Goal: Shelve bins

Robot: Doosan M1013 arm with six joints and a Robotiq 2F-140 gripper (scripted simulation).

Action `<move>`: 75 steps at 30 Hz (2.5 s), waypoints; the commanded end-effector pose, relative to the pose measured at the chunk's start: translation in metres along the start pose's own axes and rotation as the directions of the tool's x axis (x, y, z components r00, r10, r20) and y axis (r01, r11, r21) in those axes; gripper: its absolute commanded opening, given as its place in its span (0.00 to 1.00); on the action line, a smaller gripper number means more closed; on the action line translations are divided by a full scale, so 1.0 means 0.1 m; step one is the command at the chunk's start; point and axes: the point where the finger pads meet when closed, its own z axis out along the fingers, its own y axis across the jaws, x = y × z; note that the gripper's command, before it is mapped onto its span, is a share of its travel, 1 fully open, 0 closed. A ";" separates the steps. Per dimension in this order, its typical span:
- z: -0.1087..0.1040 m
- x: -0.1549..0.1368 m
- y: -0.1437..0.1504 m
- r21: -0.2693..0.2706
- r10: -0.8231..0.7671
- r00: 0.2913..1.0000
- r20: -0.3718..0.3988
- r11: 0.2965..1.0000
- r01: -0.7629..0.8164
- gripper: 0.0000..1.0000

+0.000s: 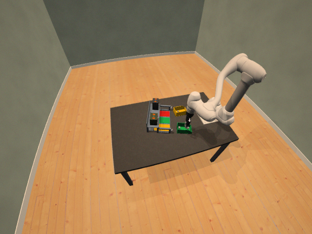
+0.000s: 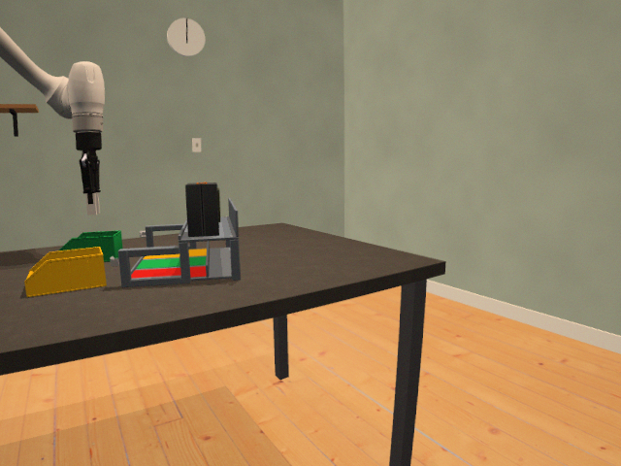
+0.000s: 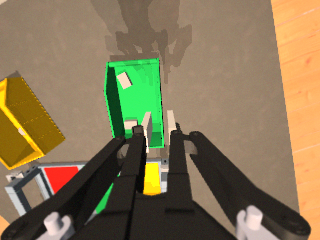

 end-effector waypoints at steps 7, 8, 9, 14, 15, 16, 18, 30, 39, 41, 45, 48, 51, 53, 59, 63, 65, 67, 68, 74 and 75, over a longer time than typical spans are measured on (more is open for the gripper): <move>0.15 0.00 0.00 0.000 0.000 1.000 0.000 1.000 0.000 0.24; 0.17 0.00 0.00 0.000 0.000 1.000 0.000 1.000 0.000 0.24; 0.19 0.00 0.00 0.000 0.000 1.000 0.000 1.000 0.000 0.24; 0.29 0.00 0.00 0.000 0.000 1.000 0.000 1.000 0.000 0.24; 0.30 0.00 0.00 0.000 0.000 1.000 0.000 1.000 0.000 0.24; 0.32 0.00 0.00 0.000 0.000 1.000 0.000 1.000 0.000 0.24; 0.33 0.00 0.00 0.000 0.000 1.000 0.000 1.000 0.000 0.24; 0.42 0.00 0.00 0.000 0.000 1.000 0.000 1.000 0.000 0.24; 0.43 0.00 0.00 0.000 0.000 1.000 0.000 1.000 0.000 0.24; 0.43 0.00 0.00 0.000 0.000 1.000 0.000 1.000 0.000 0.24; 0.43 0.00 0.00 0.000 0.000 1.000 0.000 1.000 0.000 0.24; 0.43 0.00 0.00 0.000 0.000 1.000 0.000 1.000 0.000 0.24; 0.43 0.00 0.00 0.000 0.000 1.000 0.000 1.000 0.000 0.24; 0.43 0.00 0.00 0.000 0.000 1.000 0.000 1.000 0.000 0.24; 0.43 0.00 0.00 0.000 0.000 1.000 0.000 1.000 0.000 0.24; 0.44 0.00 0.00 0.000 0.000 1.000 0.000 1.000 0.000 0.24; 0.46 0.00 0.00 0.000 0.000 1.000 0.000 1.000 0.000 0.24; 0.47 0.00 0.00 0.000 0.000 1.000 0.000 1.000 0.000 0.24; 0.48 0.00 0.00 0.000 0.000 1.000 0.000 1.000 0.000 0.24; 0.51 0.00 0.00 0.000 0.000 1.000 0.000 1.000 0.000 0.24; 0.53 0.00 0.00 0.000 0.000 1.000 0.000 1.000 0.000 0.24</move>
